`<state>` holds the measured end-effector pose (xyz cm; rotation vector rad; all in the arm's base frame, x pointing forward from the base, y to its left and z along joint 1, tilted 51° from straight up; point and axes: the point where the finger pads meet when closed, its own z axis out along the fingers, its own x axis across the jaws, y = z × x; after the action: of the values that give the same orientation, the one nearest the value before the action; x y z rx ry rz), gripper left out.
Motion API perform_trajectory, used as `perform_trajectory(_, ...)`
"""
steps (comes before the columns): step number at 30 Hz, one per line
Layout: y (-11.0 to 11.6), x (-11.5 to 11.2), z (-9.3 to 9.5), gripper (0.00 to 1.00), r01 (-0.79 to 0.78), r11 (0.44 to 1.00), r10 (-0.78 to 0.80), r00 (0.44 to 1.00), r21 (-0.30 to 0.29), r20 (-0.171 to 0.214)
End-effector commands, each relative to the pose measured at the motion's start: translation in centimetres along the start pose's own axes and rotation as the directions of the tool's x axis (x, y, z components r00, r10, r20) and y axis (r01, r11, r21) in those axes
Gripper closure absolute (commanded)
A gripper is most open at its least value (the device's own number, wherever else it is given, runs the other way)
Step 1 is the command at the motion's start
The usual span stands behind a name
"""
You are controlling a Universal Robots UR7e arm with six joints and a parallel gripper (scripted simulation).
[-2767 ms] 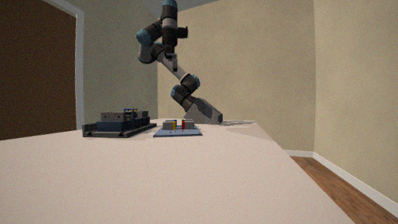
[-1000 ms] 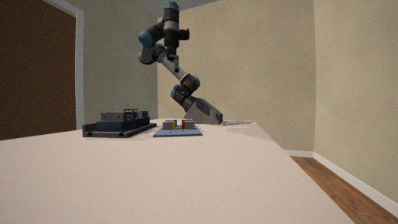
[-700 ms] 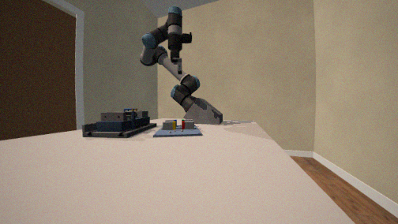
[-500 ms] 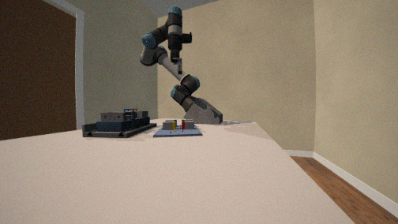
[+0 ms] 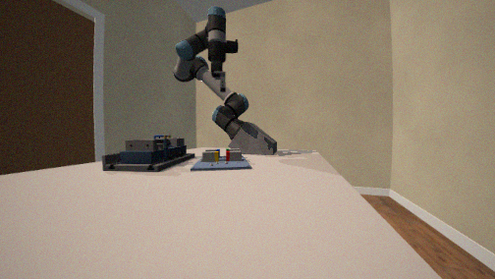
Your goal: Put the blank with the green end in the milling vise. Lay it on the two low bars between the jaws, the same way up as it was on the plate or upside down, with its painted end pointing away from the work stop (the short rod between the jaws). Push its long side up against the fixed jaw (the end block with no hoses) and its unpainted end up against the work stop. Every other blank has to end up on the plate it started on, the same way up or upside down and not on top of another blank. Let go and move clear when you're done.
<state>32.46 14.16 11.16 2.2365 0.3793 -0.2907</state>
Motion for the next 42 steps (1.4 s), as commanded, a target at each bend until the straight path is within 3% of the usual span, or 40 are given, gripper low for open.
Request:
perform_trajectory(1, 0.09, 0.19, -0.03, 0.00, 0.000, 1.000, 0.000, 1.000, 0.000, -0.001)
perform_trajectory(33, 0.33, 0.66, -0.03, 0.00, 0.000, 1.000, 0.000, 1.000, 0.000, -0.001)
perform_trajectory(38, 0.48, 0.97, -0.02, 0.00, 0.228, 0.974, -0.228, 0.974, 0.000, -0.001)
perform_trajectory(42, 0.48, 0.97, -0.02, 0.00, 0.228, 0.974, -0.228, 0.974, 0.000, -0.001)
